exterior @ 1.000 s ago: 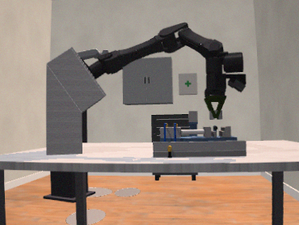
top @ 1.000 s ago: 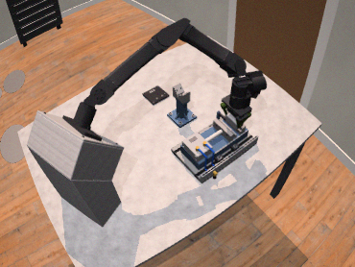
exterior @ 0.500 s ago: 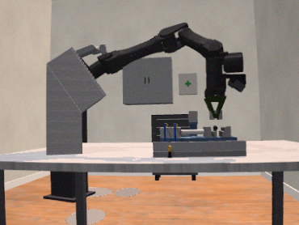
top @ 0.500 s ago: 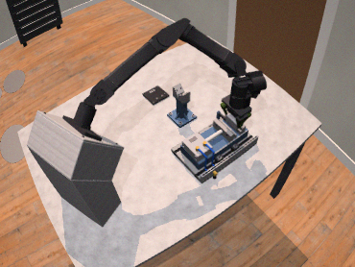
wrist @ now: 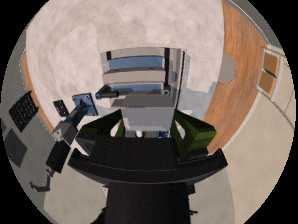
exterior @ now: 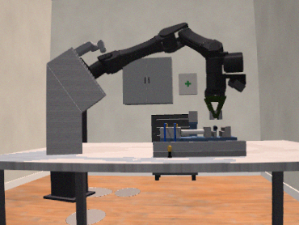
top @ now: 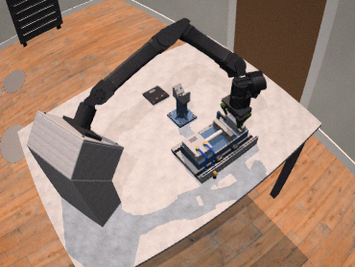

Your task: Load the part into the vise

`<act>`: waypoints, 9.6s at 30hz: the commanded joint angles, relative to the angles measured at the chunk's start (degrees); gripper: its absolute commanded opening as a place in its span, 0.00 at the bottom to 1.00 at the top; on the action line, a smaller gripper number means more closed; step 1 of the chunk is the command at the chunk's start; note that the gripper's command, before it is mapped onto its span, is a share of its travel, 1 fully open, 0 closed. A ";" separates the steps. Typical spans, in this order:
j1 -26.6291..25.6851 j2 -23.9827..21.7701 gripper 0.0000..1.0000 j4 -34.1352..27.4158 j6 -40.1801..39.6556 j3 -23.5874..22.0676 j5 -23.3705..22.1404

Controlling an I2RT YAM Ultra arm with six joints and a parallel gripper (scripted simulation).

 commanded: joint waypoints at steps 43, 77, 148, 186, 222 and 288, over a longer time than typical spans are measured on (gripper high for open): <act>-1.18 -2.49 0.00 -0.06 -0.03 0.20 0.22; -1.13 -2.81 0.00 -1.42 -0.67 1.86 0.28; -1.12 -2.99 0.00 -2.00 -0.62 2.29 0.29; -1.10 -2.72 0.00 -2.61 -1.44 3.15 0.21; -1.09 -2.04 0.00 -4.53 -1.80 5.79 0.25; -1.09 -1.48 0.00 -5.05 -1.78 6.77 0.26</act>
